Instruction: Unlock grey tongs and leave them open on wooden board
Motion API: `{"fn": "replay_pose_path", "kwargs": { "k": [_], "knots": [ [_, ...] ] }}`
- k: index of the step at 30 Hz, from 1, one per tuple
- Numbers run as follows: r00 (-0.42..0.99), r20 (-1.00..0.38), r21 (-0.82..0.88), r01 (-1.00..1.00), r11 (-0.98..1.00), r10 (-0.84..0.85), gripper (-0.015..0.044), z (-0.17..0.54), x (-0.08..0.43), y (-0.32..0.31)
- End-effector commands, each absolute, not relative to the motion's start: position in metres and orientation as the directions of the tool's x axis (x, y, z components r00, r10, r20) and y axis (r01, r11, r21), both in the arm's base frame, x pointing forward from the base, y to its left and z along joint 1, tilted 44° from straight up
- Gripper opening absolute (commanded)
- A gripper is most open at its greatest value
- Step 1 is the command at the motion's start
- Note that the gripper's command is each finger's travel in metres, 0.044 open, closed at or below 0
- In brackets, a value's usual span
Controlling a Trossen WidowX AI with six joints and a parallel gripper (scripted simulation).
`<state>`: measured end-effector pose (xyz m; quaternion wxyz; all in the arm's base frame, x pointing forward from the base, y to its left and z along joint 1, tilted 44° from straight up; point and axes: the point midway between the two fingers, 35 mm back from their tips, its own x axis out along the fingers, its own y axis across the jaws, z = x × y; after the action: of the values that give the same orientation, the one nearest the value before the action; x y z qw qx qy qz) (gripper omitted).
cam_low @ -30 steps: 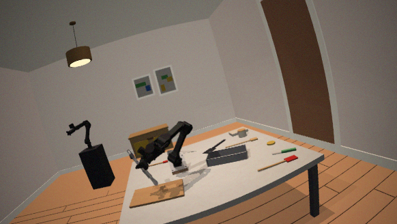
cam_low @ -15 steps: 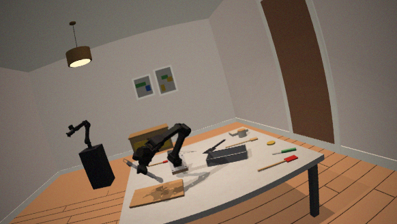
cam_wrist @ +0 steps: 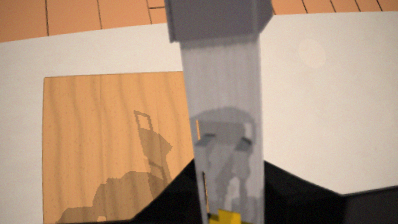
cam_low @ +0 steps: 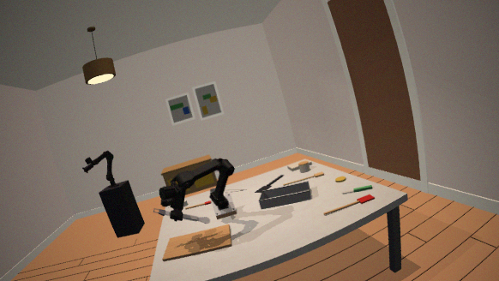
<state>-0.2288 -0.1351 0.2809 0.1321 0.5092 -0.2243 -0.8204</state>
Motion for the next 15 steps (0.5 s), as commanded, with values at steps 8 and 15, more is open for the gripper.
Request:
{"fn": "replay_pose_path", "kwargs": {
  "k": [8, 15],
  "knots": [
    [-0.227, -0.802, 0.574, -0.035, -0.818, -0.553, -0.0150, 0.2816, -0.2309, -0.1377],
    [-0.106, -0.762, 0.646, -0.079, -0.759, -0.638, -0.0150, 0.2877, -0.2352, -0.1382]
  ]
}}
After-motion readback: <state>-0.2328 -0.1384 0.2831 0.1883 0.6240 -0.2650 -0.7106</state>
